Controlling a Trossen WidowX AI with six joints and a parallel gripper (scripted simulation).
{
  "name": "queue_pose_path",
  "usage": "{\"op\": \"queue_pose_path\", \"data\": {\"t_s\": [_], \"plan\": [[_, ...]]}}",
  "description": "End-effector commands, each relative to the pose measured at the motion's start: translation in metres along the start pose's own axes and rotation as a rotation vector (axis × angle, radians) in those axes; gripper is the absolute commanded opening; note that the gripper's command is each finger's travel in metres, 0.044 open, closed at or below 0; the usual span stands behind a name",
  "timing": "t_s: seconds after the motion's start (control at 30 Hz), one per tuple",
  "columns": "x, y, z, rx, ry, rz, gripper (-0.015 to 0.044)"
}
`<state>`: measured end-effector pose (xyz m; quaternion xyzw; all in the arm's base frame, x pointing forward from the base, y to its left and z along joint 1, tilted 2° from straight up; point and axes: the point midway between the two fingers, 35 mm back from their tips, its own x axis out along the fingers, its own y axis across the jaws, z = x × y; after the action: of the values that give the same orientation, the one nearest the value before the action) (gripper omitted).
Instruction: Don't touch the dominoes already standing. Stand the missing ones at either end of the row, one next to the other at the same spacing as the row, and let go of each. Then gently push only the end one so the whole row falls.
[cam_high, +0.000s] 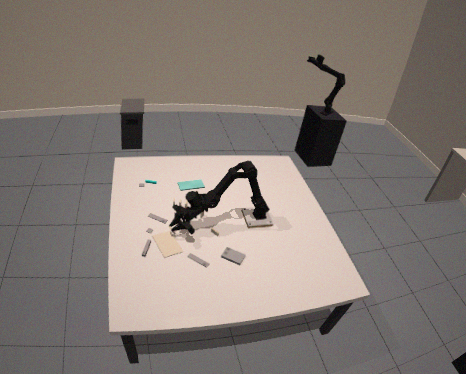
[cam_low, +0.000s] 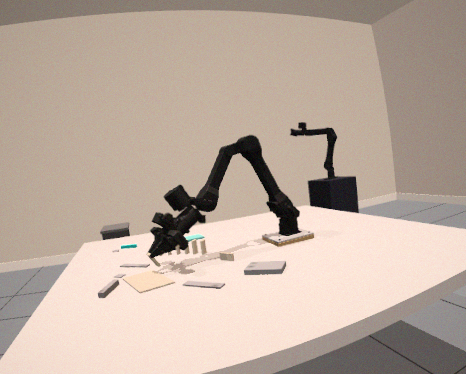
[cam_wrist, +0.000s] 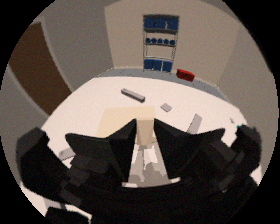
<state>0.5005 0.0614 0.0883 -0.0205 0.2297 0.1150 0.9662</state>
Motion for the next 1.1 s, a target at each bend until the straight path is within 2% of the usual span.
{"op": "queue_pose_path", "data": {"t_s": [0.0,0.53,1.07], "plan": [[-0.006,0.001,-0.002,0.004,-0.042,0.005,0.0107],[-0.042,0.006,-0.007,-0.013,-0.227,0.015,0.0107],[-0.093,0.013,-0.011,-0.038,-0.41,0.024,0.0107]]}}
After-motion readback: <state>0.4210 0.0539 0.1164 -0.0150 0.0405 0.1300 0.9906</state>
